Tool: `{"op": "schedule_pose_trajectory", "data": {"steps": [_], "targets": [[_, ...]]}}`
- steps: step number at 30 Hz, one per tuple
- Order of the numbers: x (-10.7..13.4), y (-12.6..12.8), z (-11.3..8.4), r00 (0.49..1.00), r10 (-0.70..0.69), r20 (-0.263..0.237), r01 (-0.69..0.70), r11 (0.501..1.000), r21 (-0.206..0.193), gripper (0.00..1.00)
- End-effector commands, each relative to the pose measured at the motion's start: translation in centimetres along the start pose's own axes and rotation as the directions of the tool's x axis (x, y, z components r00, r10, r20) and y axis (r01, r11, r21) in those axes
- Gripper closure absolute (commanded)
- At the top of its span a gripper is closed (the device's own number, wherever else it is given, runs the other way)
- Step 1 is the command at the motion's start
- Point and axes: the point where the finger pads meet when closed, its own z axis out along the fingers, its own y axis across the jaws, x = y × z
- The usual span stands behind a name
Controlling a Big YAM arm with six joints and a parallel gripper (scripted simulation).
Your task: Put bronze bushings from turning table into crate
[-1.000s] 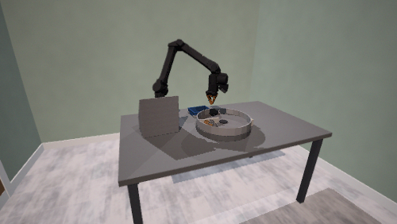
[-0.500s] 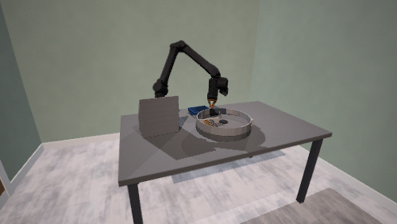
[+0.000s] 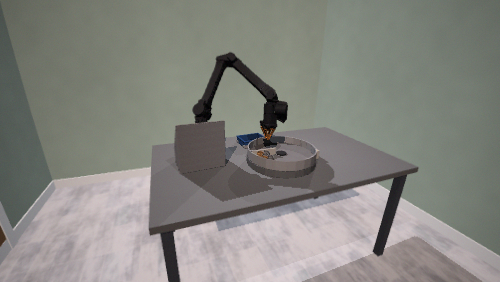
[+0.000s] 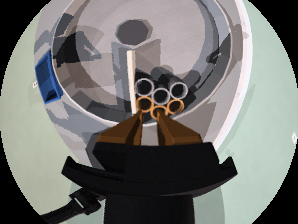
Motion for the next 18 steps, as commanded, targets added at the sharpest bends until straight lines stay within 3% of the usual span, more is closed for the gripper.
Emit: {"op": "schedule_pose_trajectory", "data": {"steps": [1,5,10,13,16,18], "targets": [[-0.6,-0.1,0.6,0.990,-0.140,0.004,0.140,0.990,0.006,0.81],[-1.4,0.0,0.6,0.966,-0.257,0.014,0.257,0.966,0.021,0.81],[-0.7,0.1,2.5,0.917,-0.399,0.000,0.399,0.917,0.002,0.81],[-2.2,-0.1,1.3,0.883,-0.469,0.023,0.468,0.883,0.037,0.81],[-1.0,0.2,3.5,0.842,-0.540,0.000,0.540,0.842,0.002,0.81],[-0.9,0.3,3.8,0.825,-0.566,0.000,0.566,0.825,0.001,0.81]]}}
